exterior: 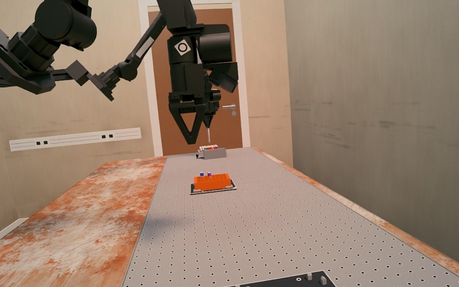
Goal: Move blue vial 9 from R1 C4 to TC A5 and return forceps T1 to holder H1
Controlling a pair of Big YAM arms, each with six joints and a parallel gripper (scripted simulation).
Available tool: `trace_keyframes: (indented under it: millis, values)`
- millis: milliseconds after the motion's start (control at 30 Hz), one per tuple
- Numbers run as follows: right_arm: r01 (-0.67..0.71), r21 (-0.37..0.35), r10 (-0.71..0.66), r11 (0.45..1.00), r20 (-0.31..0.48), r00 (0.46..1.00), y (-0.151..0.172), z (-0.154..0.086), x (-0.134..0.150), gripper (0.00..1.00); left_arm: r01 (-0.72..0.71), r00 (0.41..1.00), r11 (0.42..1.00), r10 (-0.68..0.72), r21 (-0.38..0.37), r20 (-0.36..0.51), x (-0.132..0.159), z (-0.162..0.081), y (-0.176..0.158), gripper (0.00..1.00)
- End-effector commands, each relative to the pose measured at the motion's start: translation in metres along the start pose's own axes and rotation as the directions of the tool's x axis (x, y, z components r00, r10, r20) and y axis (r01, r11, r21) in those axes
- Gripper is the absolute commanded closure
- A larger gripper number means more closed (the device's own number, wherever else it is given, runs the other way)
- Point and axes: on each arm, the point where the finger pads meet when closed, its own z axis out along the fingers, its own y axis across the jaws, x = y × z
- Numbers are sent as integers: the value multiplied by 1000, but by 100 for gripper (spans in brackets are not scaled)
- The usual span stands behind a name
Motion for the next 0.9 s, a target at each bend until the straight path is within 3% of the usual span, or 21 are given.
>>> trace_keyframes:
  millis: [0, 867]
  values:
    - [8, 8, -8, 1000, 11, 1000, -3, -2, -6, 0, 12, 1000, 1000, -12, 0, 2, -10, 2, -4, 93]
    - [8, 8, -8, 1000, 11, 1000, -3, -2, -6, 0, 0, 1000, 1000, 0, 18, 26, -16, 7, -10, 93]
